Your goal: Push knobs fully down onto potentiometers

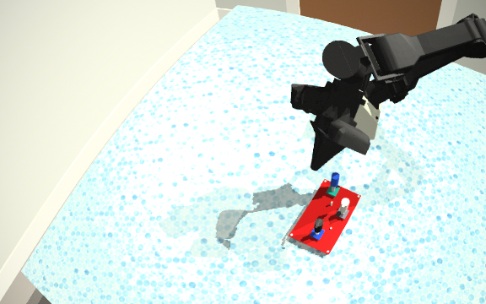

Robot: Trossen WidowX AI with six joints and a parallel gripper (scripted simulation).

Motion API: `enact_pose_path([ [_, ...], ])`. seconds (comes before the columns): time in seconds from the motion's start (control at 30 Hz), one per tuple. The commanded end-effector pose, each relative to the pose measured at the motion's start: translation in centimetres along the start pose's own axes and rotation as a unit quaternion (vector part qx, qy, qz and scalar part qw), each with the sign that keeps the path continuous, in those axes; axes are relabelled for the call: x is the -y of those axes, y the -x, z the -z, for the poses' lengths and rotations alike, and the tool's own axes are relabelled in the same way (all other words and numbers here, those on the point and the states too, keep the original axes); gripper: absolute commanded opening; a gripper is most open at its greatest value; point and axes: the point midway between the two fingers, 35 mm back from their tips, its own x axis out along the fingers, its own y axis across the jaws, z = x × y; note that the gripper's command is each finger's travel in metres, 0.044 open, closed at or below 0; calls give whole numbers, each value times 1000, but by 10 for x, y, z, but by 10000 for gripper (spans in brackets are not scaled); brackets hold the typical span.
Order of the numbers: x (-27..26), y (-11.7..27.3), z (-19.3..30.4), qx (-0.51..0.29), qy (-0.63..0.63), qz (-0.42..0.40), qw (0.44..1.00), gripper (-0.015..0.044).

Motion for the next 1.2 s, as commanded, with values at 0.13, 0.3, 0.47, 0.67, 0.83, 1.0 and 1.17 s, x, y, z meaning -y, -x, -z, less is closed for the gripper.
enact_pose_path([
  [0.13,2,-11,10,-33,-107,47,993,0],
  [0.3,5,-18,19,-52,-180,85,979,0],
  [0.47,7,-23,29,-66,-251,125,958,0],
  [0.67,9,-28,41,-76,-332,176,924,0],
  [0.83,11,-31,52,-78,-395,220,889,0],
  [1.0,13,-33,63,-74,-453,265,848,0],
  [1.17,14,-34,74,-63,-507,309,802,0],
])
